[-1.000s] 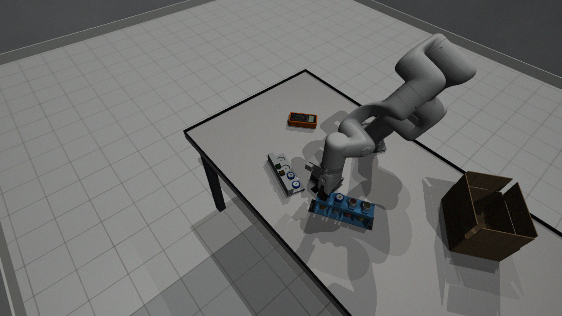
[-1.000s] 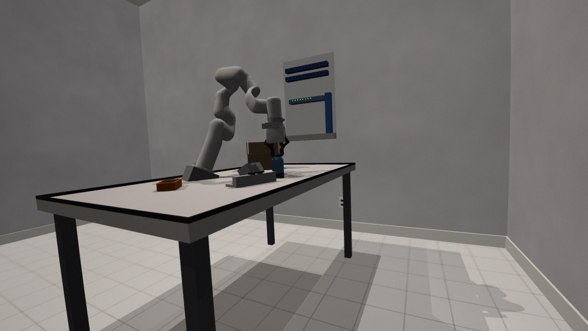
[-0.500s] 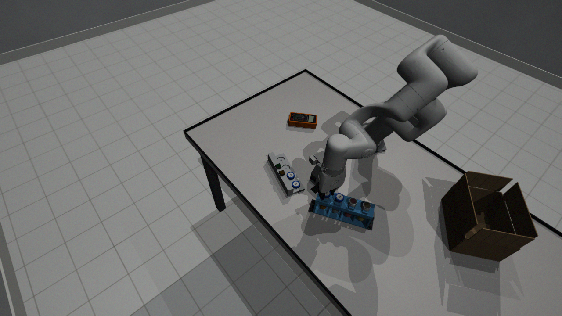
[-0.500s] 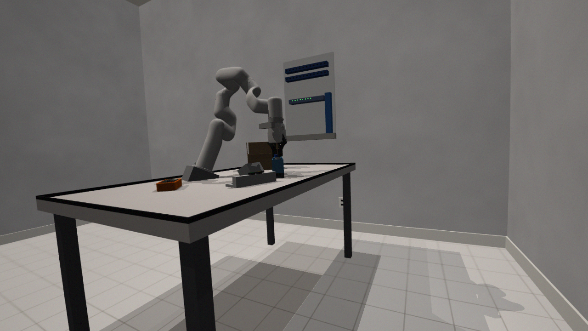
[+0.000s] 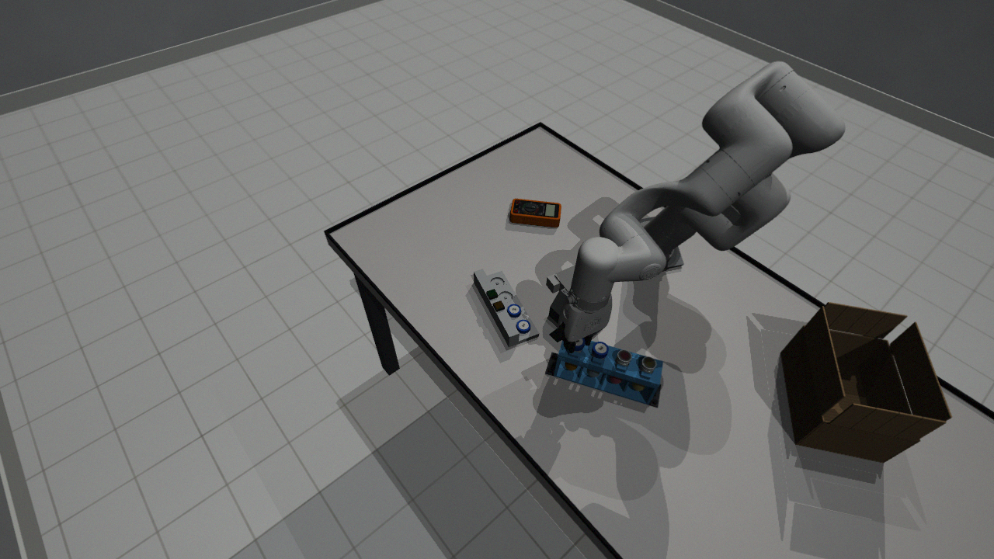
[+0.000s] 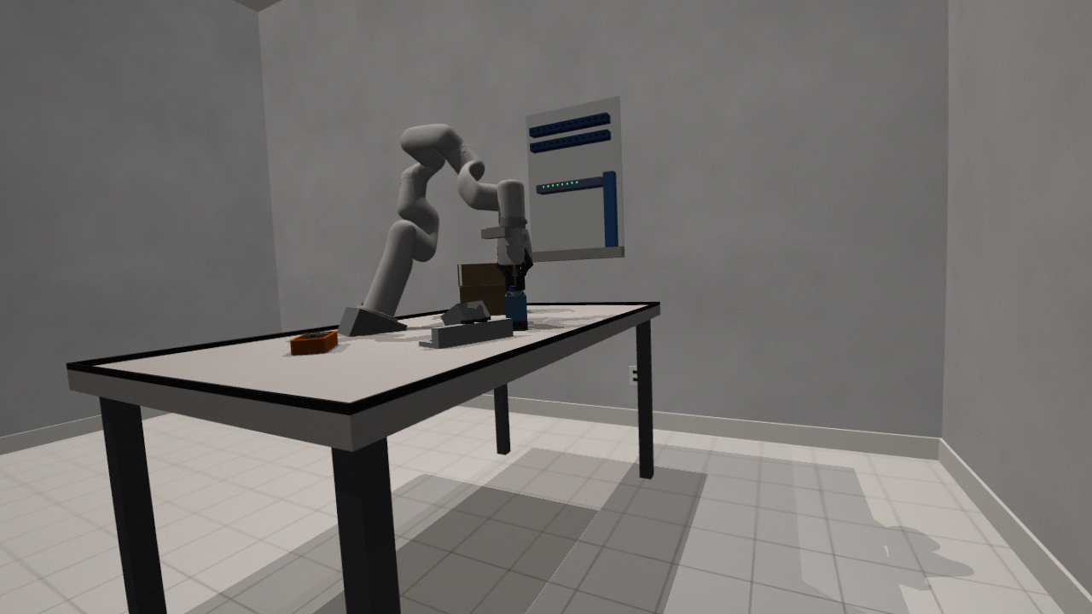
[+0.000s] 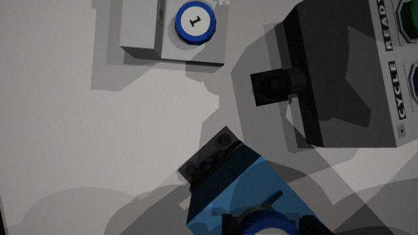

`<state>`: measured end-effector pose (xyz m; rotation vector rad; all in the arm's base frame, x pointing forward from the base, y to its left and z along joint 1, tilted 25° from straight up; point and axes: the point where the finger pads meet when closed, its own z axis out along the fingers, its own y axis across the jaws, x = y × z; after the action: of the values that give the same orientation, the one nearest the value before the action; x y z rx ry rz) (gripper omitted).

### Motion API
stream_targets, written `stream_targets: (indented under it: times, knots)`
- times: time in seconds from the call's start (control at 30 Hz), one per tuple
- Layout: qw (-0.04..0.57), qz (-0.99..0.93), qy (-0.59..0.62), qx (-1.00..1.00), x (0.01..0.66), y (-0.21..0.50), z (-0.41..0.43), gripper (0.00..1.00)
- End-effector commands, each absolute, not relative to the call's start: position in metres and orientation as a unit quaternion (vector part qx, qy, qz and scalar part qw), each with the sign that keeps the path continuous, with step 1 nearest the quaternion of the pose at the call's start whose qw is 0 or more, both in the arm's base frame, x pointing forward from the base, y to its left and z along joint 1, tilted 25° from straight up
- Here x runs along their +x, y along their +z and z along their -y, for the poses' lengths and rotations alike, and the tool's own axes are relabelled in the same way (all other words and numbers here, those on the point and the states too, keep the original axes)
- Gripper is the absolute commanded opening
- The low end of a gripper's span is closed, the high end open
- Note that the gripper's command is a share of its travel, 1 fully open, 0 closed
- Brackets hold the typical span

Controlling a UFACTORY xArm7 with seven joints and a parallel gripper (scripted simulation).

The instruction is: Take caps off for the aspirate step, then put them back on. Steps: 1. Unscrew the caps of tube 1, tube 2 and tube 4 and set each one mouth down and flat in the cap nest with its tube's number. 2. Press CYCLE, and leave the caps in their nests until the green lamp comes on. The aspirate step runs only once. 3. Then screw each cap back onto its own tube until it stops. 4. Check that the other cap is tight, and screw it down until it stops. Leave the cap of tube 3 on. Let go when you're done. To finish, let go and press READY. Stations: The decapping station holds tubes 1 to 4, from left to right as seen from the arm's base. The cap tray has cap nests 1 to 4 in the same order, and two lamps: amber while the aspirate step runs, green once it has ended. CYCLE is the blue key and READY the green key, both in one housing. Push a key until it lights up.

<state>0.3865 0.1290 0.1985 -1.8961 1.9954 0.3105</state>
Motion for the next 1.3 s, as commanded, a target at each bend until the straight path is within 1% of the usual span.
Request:
stream_targets:
  times: [0.0,0.3,0.37,0.87,0.93,1.07,1.27]
  knots:
    - [0.196,-0.646,0.092,-0.732,0.3878,0.2003,-0.1283,0.0]
    - [0.211,-0.467,0.046,-0.857,0.3878,0.2005,-0.1282,0.0]
    - [0.211,-0.467,0.046,-0.857,0.3878,0.2005,-0.1282,0.0]
    - [0.214,-0.12,-0.034,-0.969,0.3878,0.2009,-0.1281,0.0]
    - [0.214,-0.12,-0.034,-0.969,0.3878,0.2009,-0.1281,0.0]
    - [0.21,-0.037,-0.052,-0.976,0.3878,0.201,-0.128,0.0]
    - [0.21,-0.037,-0.052,-0.976,0.3878,0.201,-0.128,0.0]
